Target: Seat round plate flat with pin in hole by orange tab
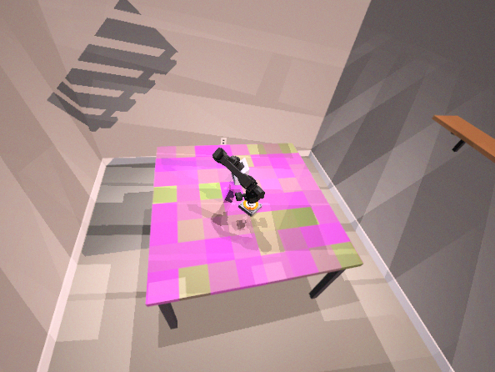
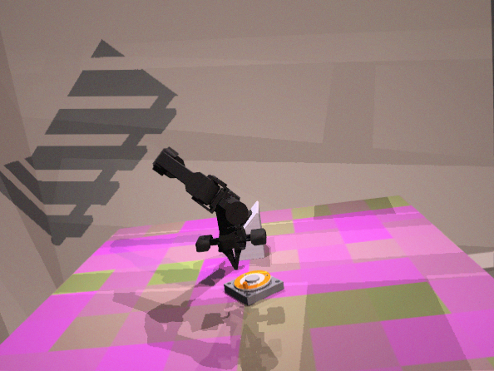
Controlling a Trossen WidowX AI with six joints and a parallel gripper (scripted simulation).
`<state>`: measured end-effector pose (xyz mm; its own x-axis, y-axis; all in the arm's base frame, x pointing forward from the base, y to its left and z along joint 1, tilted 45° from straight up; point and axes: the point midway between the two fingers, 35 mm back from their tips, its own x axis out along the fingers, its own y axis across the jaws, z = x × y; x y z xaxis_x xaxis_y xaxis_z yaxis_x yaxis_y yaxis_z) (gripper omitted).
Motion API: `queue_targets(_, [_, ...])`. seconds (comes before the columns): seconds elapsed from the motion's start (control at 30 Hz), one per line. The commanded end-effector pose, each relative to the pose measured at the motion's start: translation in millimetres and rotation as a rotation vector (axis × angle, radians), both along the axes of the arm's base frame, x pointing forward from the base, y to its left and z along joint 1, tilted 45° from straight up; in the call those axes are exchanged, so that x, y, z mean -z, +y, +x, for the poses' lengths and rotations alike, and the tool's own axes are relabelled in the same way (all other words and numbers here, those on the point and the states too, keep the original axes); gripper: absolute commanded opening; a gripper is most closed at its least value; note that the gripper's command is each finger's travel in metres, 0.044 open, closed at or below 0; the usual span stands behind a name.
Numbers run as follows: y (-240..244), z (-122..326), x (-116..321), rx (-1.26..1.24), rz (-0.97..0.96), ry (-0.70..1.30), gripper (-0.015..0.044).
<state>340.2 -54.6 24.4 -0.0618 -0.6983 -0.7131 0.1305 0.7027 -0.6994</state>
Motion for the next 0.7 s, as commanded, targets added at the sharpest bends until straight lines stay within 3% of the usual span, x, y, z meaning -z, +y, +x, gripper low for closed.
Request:
queue_targets(0.0, [-12.9, 0.4, 12.3, 0.004, -0.007, 0.005, 0.0])
queue_targets(0.17, [-31.9, -1.7, 31.4, 0.004, -0.009, 0.005, 0.0])
queue_targets(0.67, [-26.0, 8.2, 39.6, 0.004, -0.009, 0.004, 0.0])
